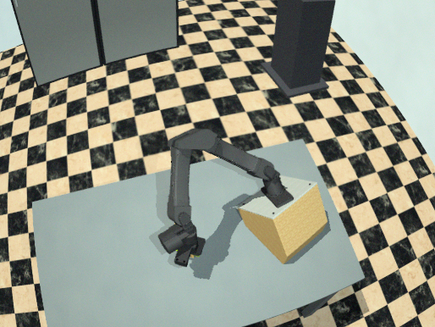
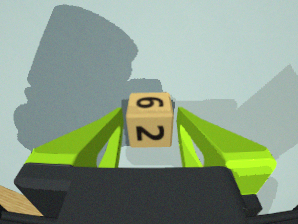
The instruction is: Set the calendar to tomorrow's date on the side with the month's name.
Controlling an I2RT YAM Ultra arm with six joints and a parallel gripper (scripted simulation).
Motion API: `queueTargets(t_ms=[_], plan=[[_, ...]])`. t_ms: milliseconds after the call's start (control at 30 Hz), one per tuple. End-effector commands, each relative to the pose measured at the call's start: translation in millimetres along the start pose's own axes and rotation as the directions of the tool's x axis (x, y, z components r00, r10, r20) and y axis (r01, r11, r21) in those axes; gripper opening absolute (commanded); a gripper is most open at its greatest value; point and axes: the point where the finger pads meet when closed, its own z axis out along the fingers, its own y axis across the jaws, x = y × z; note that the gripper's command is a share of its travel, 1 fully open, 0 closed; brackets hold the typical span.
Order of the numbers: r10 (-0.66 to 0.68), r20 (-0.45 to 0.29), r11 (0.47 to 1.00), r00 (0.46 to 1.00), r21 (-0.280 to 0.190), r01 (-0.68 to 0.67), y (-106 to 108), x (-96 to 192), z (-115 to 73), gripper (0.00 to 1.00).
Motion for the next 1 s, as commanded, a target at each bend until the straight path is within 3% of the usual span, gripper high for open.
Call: queueTargets(t_ms=[0, 367, 733, 800, 967], plan=[[-0.006, 0.029, 1.0, 1.0, 0.016, 0.006, -2.1, -8.7, -7.7, 0.45], [-0.003, 0.029, 1.0, 1.0, 0.016, 0.003, -4.2, -7.5, -11.3, 0.45], [0.013, 0.039, 1.0, 0.999, 0.017, -0.014, -8.4, -8.6, -54.9, 0.45], [0.013, 0.039, 1.0, 0.999, 0.017, -0.014, -8.4, -8.6, -54.9, 0.45], [0.013, 0.04, 1.0, 0.999, 0.015, -0.014, -7.3, -7.8, -82.0, 0.45]])
